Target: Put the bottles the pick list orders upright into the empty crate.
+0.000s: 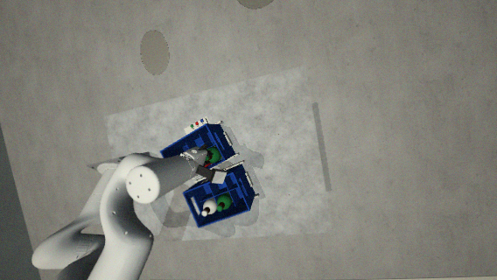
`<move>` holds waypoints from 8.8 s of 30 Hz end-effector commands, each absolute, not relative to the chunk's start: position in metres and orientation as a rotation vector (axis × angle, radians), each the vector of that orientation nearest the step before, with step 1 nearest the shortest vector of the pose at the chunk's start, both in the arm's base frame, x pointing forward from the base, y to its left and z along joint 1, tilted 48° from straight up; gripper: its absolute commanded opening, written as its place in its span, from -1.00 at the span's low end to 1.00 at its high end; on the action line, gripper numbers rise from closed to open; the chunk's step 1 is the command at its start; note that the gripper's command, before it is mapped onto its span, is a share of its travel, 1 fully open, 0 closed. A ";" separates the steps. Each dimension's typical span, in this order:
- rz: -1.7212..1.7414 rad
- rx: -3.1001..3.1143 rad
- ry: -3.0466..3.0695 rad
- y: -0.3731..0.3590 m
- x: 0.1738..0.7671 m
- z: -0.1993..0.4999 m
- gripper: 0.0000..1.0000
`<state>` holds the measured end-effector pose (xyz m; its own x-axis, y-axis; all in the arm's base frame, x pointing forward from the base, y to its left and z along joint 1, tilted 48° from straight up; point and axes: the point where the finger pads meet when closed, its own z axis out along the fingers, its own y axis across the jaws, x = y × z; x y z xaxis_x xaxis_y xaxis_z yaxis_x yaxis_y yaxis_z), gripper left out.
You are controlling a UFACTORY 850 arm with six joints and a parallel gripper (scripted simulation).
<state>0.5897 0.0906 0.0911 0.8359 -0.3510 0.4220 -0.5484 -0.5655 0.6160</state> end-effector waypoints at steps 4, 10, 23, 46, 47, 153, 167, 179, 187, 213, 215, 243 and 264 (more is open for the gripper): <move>0.325 2.228 -0.653 0.088 0.591 0.088 -1.00; 0.325 2.228 -0.653 0.083 0.591 0.084 -1.00; 0.325 2.228 -0.653 0.075 0.591 0.077 -1.00; 0.325 2.228 -0.653 0.060 0.591 0.064 -1.00; 0.325 2.228 -0.653 0.060 0.591 0.064 -1.00; 0.325 2.228 -0.653 0.037 0.592 0.043 0.29; 0.325 2.228 -0.653 0.064 0.591 0.068 0.29; 0.325 2.228 -0.653 0.084 0.591 0.085 0.29; 0.325 2.228 -0.653 0.096 0.590 0.096 0.29; 0.325 2.228 -0.653 0.179 0.541 0.061 0.29; 0.325 2.228 -0.654 0.186 0.537 0.057 0.29; 0.325 2.228 -0.654 0.281 0.479 0.011 0.29; 0.325 2.229 -0.654 0.356 0.434 -0.025 0.29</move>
<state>0.4386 0.3459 -0.0215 0.8359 -0.3507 0.4223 -0.5484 -0.5664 0.6151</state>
